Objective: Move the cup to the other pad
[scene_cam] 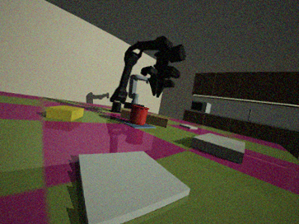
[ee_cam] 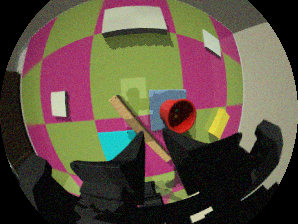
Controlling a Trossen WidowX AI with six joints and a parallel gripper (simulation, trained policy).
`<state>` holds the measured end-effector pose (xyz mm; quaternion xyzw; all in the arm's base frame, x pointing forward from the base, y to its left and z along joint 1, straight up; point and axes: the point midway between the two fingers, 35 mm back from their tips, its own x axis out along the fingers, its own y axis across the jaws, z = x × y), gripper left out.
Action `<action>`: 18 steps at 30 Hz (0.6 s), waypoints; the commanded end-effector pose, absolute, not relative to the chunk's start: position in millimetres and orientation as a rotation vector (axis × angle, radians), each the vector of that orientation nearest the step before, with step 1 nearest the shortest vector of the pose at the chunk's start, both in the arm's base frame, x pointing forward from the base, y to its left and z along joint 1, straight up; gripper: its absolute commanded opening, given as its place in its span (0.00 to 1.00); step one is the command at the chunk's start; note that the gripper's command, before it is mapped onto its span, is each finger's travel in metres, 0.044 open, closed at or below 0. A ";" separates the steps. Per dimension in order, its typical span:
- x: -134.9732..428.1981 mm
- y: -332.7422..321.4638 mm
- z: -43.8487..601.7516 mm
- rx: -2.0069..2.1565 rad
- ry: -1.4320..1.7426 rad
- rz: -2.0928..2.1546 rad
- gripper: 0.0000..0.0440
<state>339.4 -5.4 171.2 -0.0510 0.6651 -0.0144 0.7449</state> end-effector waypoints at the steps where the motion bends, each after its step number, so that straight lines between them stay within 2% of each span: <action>1: 338.4 -13.9 163.9 -0.136 1.492 -0.029 0.26; 18: 334.9 -45.4 112.4 -0.210 1.596 0.029 0.35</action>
